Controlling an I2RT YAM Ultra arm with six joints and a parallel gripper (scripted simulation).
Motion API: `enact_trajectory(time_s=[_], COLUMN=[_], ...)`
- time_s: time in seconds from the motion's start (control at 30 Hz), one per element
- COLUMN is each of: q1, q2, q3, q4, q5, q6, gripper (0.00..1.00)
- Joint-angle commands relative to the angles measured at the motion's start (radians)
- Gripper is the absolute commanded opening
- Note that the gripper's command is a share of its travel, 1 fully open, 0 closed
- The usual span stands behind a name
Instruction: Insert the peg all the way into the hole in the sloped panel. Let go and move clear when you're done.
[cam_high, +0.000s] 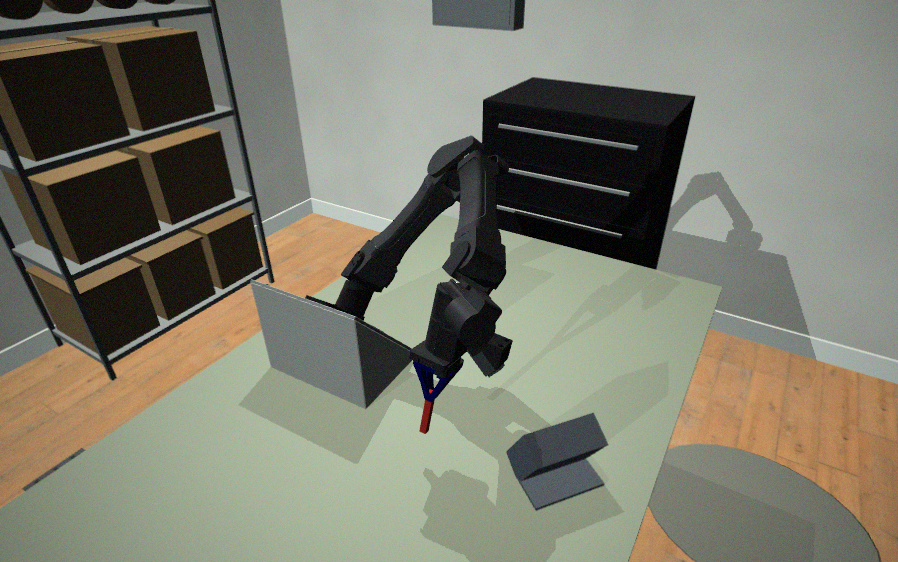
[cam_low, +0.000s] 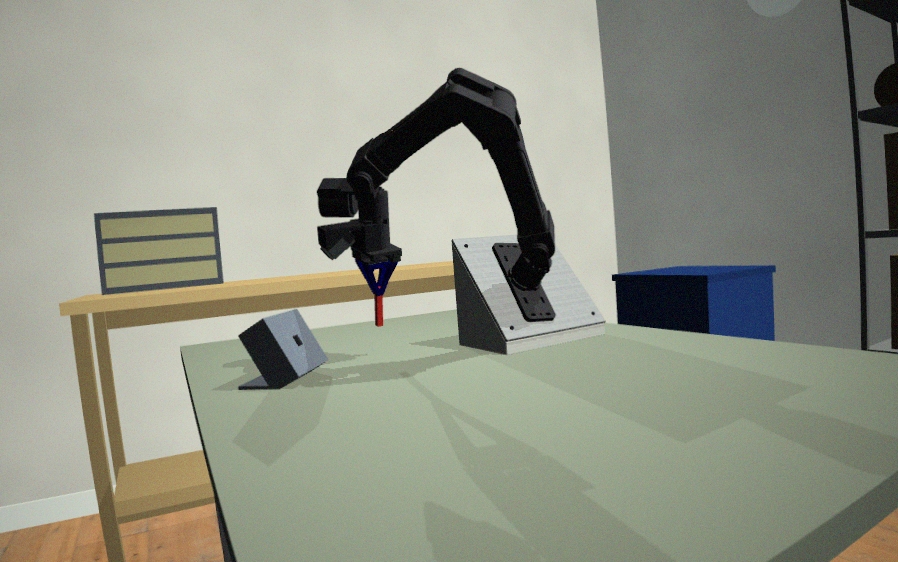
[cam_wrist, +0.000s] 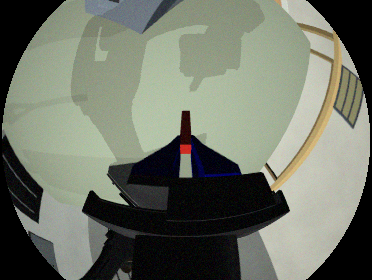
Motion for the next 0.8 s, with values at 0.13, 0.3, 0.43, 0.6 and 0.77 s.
enact_trajectory(time_s=[0.13,0.3,0.43,0.6,0.77], q1=[0.023,0.03,0.06,0.076,0.106], q2=[-0.08,-0.1,-0.126,-0.16,-0.186], q3=[-0.041,-0.057,-0.075,-0.099,-0.118], q4=[0.079,0.099,0.124,0.156,0.181], q5=[0.041,0.053,0.068,0.088,0.103], q6=[0.025,0.031,0.038,0.048,0.055], gripper=[0.0,0.0,0.0,0.0,0.0])
